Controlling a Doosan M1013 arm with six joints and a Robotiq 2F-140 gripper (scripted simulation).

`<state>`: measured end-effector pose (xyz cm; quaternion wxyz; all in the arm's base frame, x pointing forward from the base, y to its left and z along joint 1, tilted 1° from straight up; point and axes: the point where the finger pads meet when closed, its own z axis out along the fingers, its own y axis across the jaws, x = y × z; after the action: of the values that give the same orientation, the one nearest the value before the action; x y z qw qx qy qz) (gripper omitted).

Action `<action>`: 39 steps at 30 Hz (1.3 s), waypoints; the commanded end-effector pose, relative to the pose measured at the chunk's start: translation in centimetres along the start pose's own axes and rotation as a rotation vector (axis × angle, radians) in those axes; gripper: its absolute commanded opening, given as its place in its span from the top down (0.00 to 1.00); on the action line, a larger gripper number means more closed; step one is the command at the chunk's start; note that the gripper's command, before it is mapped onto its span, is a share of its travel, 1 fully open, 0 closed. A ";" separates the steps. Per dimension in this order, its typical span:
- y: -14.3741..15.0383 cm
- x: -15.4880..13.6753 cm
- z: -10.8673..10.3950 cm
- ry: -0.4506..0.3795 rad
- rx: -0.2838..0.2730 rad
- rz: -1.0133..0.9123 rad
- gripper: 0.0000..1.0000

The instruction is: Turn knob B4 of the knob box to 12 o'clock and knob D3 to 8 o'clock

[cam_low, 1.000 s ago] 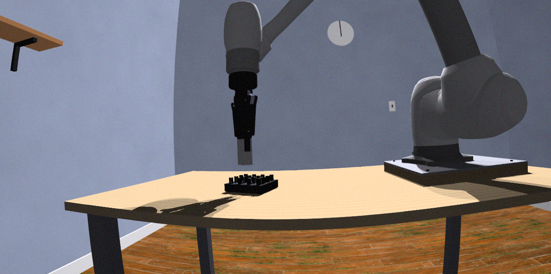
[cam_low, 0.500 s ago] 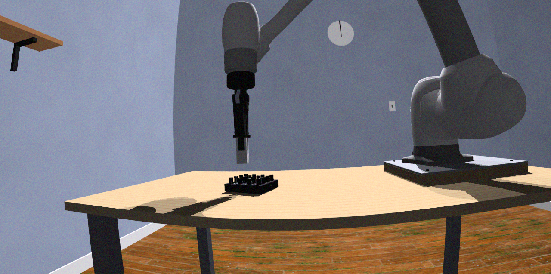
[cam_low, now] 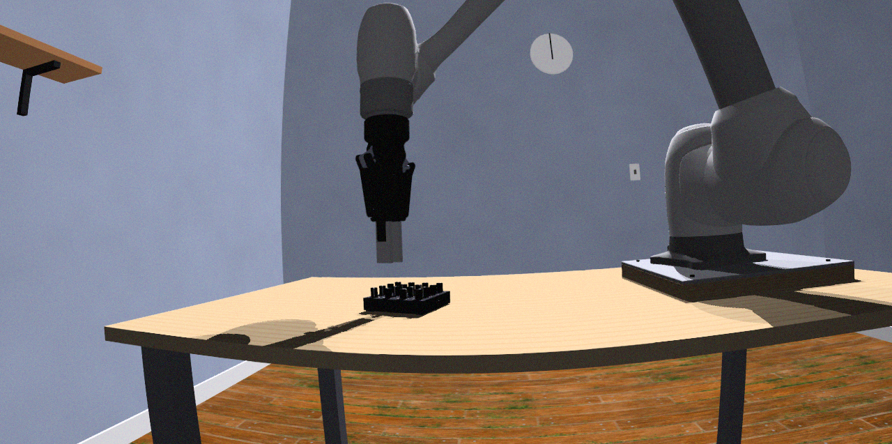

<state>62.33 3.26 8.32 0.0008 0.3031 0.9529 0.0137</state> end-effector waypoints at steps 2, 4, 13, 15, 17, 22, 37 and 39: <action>-0.1 -0.3 -0.1 -0.006 0.009 0.192 0.88; -0.1 -0.4 -0.2 -0.006 0.009 0.264 0.88; -0.3 -0.9 -0.4 -0.007 0.008 0.548 0.88; -0.4 -1.1 -0.4 -0.008 0.007 0.644 0.88; -0.4 -1.2 -0.5 -0.008 0.007 0.703 0.88; -0.5 -1.5 -0.6 -0.009 0.007 0.880 0.88; -0.8 -2.4 -0.9 -0.011 0.004 1.378 0.88; -0.9 -2.5 -0.9 -0.011 0.004 1.426 0.88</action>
<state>63.76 1.21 9.14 -0.0073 0.8266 0.5626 0.0110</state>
